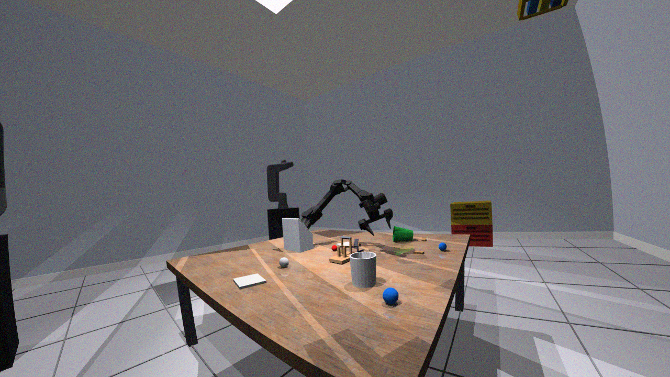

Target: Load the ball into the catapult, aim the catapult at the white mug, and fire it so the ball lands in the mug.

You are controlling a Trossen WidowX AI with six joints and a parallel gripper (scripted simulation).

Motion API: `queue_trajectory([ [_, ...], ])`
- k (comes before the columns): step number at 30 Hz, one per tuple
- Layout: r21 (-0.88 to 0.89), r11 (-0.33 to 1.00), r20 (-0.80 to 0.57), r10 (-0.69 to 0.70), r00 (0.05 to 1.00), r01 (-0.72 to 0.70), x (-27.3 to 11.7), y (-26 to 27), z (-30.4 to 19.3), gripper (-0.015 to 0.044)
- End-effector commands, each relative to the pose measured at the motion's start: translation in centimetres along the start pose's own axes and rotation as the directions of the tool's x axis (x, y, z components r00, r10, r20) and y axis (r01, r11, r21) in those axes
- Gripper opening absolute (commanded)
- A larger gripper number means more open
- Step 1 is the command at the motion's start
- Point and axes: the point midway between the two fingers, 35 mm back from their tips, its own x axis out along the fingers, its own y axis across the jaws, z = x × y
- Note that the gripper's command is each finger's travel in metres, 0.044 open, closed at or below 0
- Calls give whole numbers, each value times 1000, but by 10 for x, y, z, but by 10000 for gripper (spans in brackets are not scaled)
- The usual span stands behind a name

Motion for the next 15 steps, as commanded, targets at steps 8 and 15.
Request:
queue_trajectory([
  [8,79,957,-117,-270,956,280,19,-67,63,440],
  [15,121,923,-170,-343,924,365,21,-98,87,440],
])
